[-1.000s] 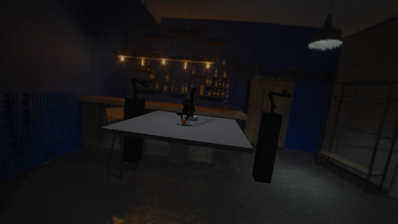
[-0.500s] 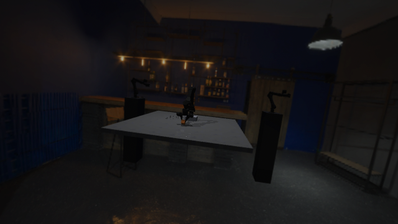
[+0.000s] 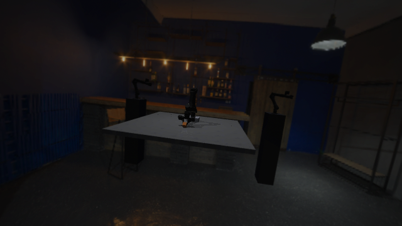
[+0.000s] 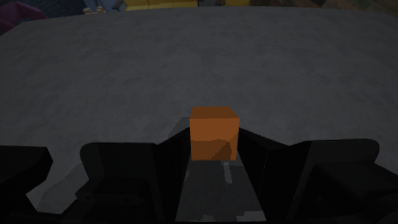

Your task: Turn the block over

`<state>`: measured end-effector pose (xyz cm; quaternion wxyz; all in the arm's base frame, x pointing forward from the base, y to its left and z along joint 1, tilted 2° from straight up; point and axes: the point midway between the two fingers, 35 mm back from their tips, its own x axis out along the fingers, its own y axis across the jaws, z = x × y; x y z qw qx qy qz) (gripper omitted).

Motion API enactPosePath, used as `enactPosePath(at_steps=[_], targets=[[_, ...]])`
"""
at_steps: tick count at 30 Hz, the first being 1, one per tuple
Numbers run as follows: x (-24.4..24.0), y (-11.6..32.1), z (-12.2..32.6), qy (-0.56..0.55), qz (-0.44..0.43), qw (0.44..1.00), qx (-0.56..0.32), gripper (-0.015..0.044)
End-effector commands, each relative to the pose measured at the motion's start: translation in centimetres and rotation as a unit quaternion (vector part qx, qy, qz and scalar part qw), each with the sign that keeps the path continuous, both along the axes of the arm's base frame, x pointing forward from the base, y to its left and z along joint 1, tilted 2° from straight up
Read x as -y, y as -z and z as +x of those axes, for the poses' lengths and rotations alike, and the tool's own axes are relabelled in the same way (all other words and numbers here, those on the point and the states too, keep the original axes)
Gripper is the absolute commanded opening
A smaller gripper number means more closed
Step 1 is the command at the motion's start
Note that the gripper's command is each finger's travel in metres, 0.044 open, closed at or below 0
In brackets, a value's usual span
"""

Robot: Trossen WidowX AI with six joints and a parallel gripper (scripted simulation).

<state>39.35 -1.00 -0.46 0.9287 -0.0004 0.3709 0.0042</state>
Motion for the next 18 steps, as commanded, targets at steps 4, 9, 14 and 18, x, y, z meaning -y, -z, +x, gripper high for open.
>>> enactPosePath(at_steps=[4, 9, 14, 18], targets=[[-0.1, 1.0, -0.9, 0.001, 0.004, 0.999, 0.046, 0.0], [-0.1, 0.8, -1.5, 0.001, 0.004, 0.997, 0.083, 0.0], [-0.1, 0.6, -2.0, 0.001, 0.004, 0.994, 0.109, 0.0], [-0.1, 0.4, -2.0, 0.001, 0.004, 0.993, 0.119, 0.0]])
